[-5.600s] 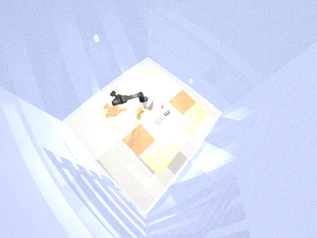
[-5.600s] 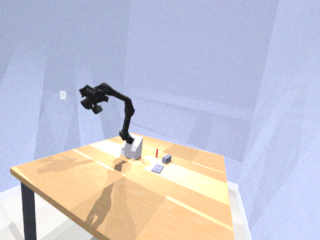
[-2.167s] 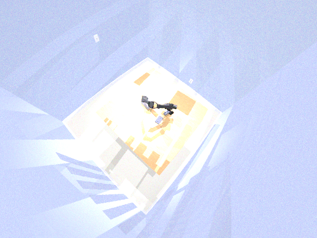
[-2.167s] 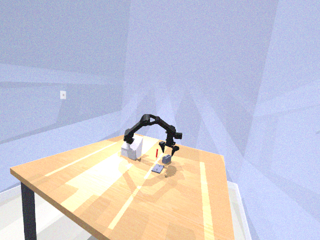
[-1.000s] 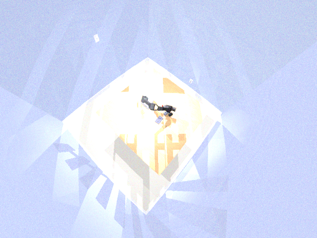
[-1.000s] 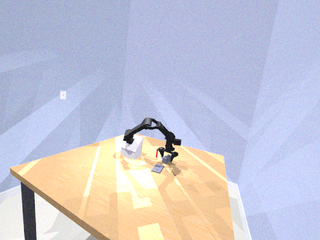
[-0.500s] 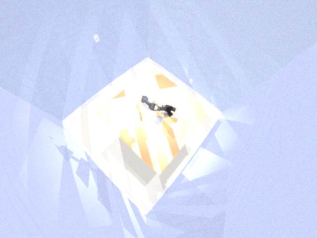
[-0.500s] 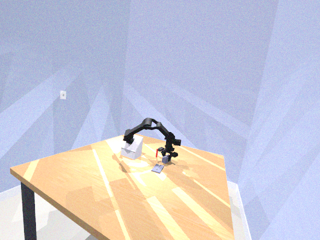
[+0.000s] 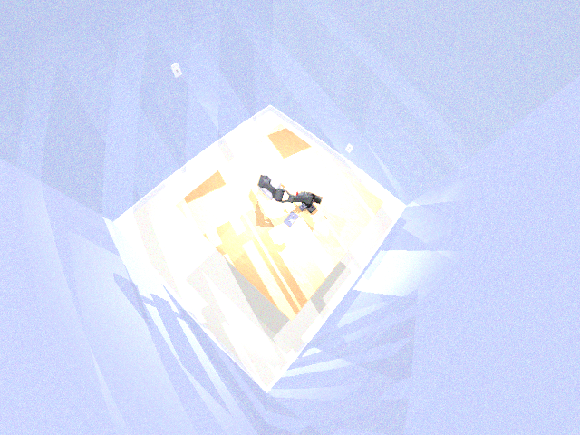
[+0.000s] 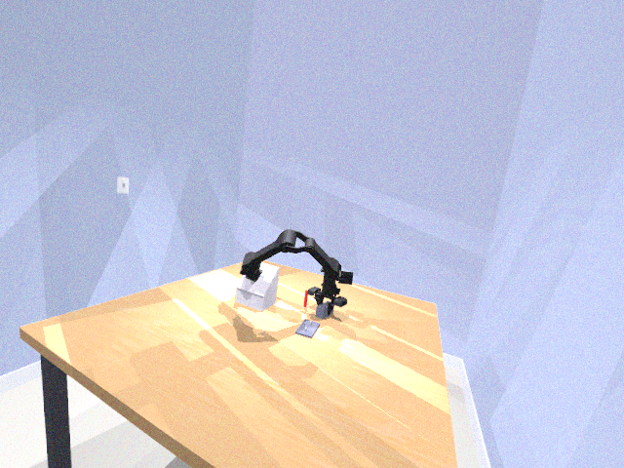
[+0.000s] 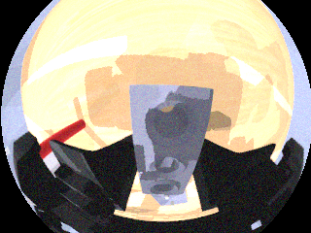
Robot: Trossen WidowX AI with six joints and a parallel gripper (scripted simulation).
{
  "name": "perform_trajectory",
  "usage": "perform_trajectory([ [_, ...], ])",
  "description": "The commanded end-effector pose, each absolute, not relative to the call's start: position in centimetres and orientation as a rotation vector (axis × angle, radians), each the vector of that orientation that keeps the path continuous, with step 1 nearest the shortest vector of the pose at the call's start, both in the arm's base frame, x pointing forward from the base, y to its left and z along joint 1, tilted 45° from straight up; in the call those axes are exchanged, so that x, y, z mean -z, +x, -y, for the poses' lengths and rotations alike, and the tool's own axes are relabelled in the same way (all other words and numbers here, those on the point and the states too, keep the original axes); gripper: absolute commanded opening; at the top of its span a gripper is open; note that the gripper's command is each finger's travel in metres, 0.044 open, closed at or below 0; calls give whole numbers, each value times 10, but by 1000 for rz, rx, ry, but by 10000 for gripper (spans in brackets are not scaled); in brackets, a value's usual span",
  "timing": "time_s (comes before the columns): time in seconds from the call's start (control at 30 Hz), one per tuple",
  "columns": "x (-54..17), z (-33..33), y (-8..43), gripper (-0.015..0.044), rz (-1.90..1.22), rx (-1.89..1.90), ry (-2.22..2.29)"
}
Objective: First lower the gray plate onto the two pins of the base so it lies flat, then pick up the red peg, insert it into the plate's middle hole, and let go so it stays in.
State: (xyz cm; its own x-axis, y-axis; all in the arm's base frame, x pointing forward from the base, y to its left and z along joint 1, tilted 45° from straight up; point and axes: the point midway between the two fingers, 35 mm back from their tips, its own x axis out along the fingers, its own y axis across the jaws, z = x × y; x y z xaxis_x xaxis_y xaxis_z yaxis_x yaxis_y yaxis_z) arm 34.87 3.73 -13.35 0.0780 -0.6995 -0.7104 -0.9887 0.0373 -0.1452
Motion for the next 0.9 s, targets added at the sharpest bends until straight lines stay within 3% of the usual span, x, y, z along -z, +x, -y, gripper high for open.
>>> perform_trajectory([
  [0.0, 129, -42, 349, 0, -1680, -578, -1728],
  [0.87, 74, -100, 344, 0, -1674, -587, -1723],
])
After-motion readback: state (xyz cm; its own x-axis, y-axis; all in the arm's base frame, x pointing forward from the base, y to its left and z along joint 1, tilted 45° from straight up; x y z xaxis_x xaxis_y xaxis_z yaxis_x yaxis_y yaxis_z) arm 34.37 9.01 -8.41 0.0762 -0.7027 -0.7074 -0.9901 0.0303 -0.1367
